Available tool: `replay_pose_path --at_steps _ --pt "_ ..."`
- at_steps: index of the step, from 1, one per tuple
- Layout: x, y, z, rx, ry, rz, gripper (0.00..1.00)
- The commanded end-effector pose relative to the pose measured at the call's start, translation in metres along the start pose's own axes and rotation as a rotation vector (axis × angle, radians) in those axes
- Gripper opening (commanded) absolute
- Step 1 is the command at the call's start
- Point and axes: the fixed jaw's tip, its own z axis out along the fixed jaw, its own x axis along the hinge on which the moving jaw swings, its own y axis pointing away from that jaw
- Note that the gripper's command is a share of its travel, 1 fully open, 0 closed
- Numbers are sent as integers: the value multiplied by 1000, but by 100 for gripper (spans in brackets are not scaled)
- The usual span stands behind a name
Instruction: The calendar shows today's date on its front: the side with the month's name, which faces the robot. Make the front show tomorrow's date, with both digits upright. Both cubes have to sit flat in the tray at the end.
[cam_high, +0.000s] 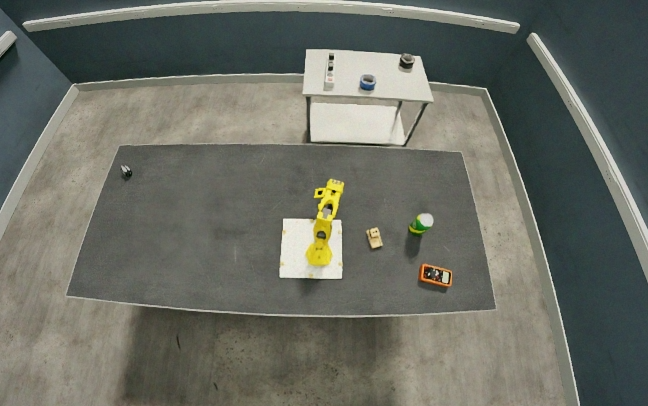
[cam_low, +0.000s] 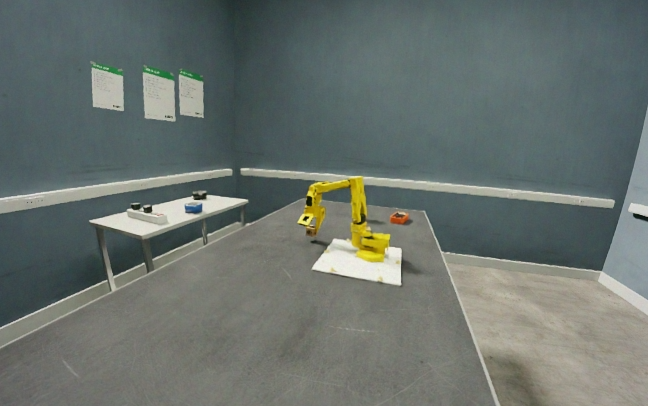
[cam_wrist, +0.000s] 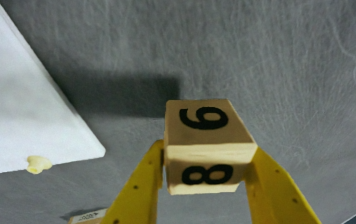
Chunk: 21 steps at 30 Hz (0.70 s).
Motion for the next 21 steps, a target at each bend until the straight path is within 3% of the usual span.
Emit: replay_pose_path --at_steps 1,21 --pt "-2 3 6 -18 -3 4 0" --pt "-2 3 13 -18 -3 4 0"
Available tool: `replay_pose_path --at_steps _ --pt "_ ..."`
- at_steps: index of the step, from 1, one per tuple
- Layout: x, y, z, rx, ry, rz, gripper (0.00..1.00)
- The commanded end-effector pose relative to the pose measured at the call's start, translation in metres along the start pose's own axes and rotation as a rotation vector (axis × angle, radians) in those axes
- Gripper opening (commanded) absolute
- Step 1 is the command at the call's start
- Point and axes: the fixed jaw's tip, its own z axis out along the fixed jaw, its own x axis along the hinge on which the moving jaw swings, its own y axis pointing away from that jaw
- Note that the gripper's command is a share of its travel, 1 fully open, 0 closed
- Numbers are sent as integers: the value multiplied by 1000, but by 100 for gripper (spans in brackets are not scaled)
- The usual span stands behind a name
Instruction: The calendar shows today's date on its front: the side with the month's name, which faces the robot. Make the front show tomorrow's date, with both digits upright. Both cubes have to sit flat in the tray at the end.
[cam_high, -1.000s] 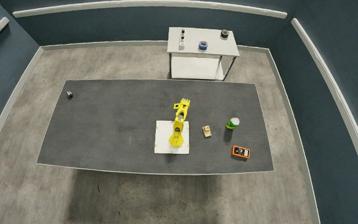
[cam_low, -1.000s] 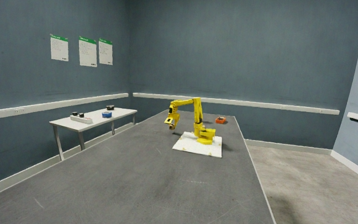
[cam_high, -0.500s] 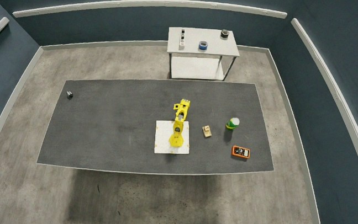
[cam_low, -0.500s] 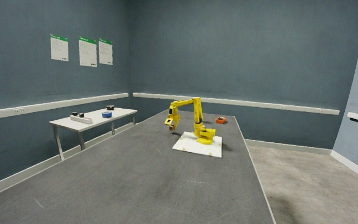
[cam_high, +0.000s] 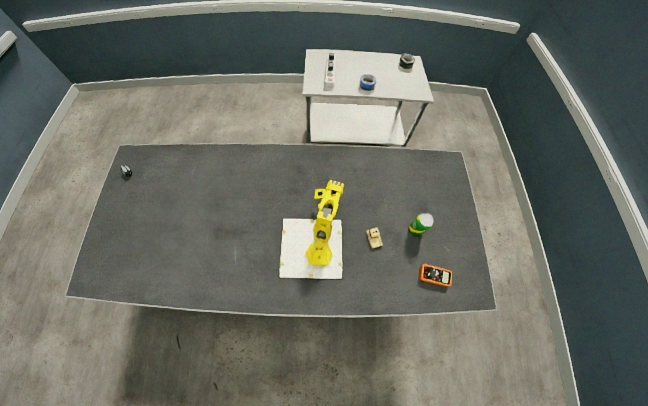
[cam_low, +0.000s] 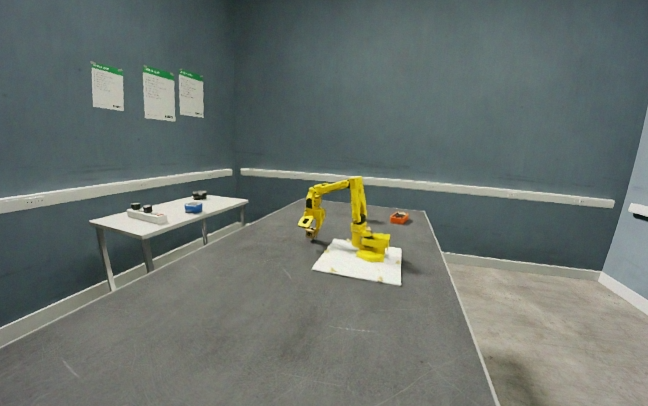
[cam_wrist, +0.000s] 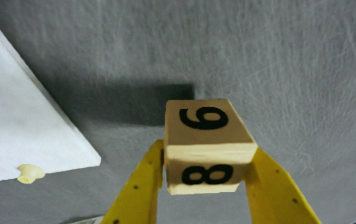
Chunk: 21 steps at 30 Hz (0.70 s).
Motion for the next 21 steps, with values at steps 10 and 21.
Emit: replay_pose_path --at_steps 10,21 --pt "-2 3 7 -19 -3 4 0" --pt "-2 3 11 -19 -3 4 0"
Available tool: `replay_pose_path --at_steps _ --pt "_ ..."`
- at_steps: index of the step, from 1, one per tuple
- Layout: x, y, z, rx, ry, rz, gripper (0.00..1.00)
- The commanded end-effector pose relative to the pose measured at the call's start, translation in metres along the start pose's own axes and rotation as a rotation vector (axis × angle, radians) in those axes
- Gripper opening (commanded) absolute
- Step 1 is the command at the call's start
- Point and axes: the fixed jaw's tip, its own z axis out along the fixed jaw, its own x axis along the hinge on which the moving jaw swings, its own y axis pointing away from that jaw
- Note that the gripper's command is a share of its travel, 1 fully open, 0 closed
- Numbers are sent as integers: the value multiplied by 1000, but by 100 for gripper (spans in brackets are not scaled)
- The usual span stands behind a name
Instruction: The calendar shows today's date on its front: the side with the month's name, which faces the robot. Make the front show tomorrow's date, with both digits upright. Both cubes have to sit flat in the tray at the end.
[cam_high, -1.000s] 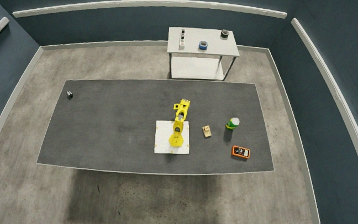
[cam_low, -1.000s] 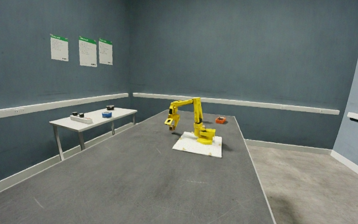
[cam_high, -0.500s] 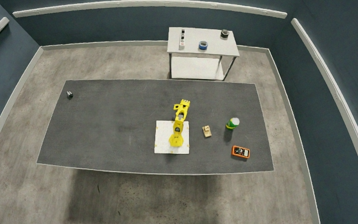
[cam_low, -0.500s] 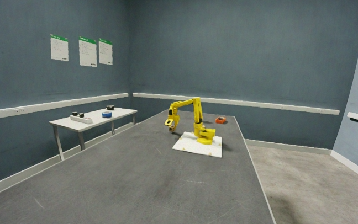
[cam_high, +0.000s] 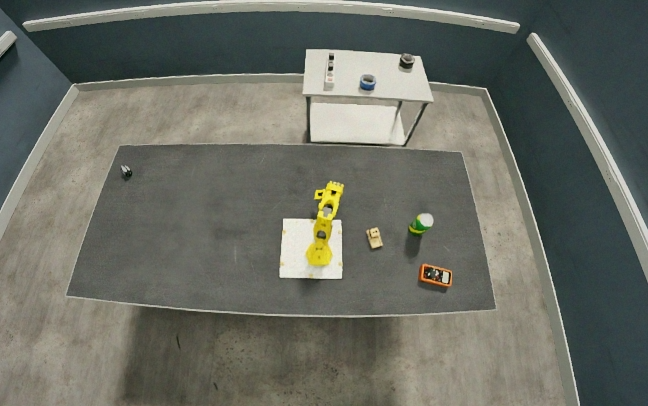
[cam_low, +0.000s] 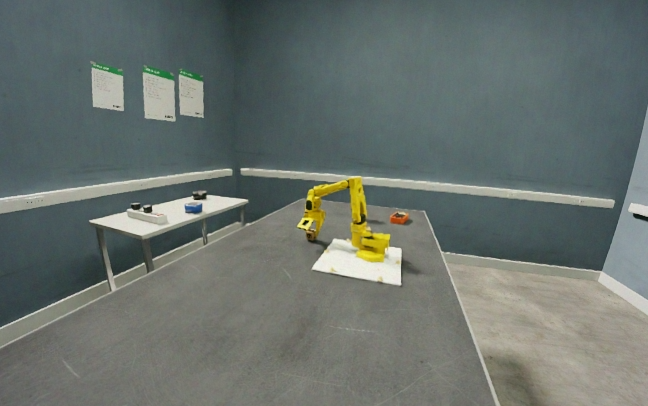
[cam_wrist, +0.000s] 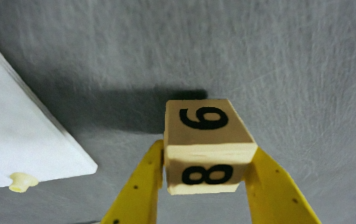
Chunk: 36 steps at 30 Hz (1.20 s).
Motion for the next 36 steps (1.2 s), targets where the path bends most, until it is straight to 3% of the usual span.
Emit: replay_pose_path --at_steps 1,19,29,36 --pt "-2 4 4 -21 -3 4 0" --pt "-2 4 9 -21 -3 4 0" --pt "-2 4 9 -21 -3 4 17" --pt "-2 4 9 -21 -3 4 19"
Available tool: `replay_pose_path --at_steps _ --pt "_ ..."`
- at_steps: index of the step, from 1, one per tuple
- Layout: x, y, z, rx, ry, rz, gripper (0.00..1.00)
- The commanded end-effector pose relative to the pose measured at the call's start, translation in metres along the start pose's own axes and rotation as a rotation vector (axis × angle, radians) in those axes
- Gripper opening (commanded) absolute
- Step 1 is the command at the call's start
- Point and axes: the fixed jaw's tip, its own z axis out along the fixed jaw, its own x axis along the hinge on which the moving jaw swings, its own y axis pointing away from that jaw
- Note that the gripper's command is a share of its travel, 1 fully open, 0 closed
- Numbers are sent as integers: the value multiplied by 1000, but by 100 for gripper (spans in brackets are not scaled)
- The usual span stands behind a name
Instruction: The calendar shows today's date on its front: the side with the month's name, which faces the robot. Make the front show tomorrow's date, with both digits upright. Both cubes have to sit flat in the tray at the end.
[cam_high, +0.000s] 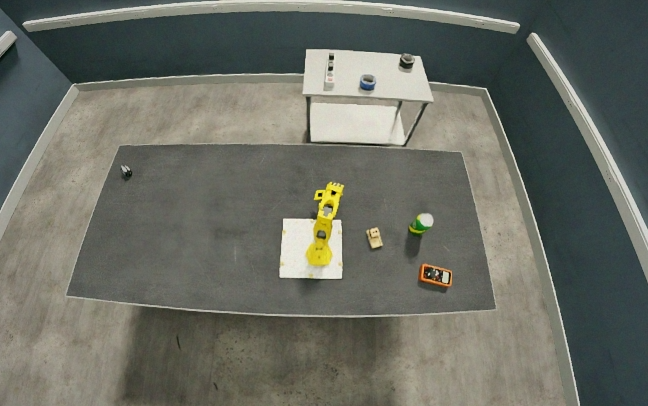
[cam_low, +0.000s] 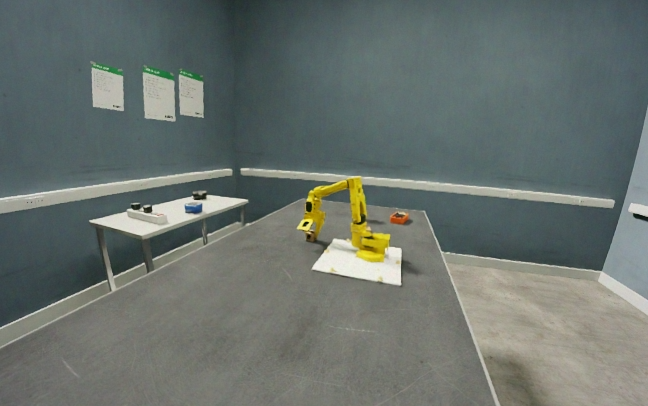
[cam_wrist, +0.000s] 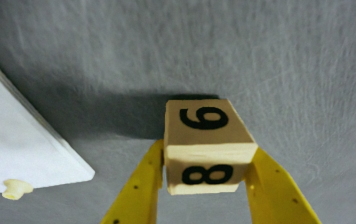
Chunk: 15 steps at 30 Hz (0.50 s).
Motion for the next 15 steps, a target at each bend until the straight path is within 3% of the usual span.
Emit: replay_pose_path --at_steps 1,15 --pt "-2 4 4 -22 -4 4 19" --pt "-2 4 4 -22 -4 4 27"
